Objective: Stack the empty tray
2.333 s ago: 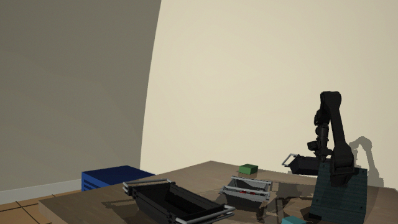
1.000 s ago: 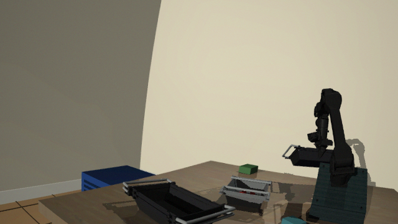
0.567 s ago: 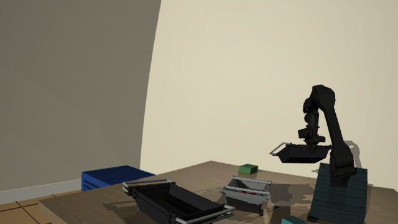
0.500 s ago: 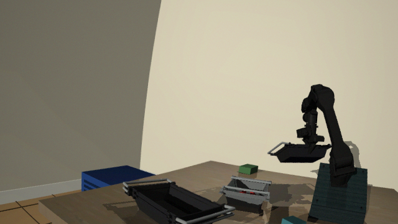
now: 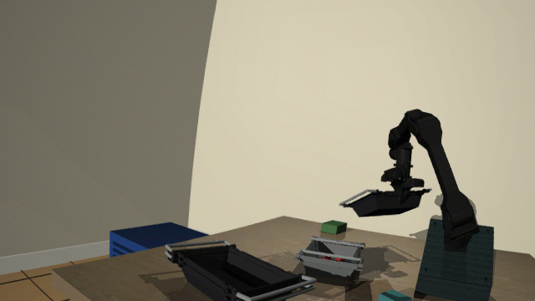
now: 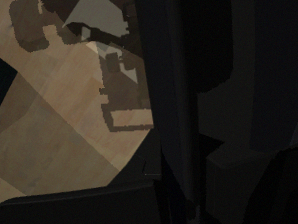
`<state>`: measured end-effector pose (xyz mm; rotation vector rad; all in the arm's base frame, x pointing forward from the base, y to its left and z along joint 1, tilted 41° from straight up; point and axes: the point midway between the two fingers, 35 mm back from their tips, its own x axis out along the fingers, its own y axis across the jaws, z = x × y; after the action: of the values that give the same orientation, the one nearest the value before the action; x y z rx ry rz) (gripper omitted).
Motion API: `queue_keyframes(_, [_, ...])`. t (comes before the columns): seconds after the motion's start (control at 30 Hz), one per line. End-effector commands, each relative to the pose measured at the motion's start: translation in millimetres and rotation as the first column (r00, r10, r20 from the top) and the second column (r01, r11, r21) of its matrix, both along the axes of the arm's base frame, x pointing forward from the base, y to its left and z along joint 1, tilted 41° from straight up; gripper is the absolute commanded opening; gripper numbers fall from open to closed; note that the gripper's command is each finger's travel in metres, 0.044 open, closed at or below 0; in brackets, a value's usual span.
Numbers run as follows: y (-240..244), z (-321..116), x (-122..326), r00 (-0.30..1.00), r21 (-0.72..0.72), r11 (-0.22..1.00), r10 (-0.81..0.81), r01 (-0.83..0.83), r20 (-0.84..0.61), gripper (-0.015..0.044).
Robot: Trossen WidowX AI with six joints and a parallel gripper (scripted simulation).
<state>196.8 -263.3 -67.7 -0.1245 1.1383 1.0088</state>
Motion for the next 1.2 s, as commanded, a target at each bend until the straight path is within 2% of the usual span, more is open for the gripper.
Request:
queue_keyframes(0.0, [1.4,13.7,13.3,0.998,-0.027,0.999,0.035,-0.034,0.053,0.0000])
queue_keyframes(0.57, [50.7,56.6,67.8,0.941,-0.070,0.967,0.256,-0.247,0.220,0.0000])
queue_keyframes(1.17, [117.5,101.4,108.7,0.795,-0.133,0.881,0.468,-0.454,0.386,0.0000])
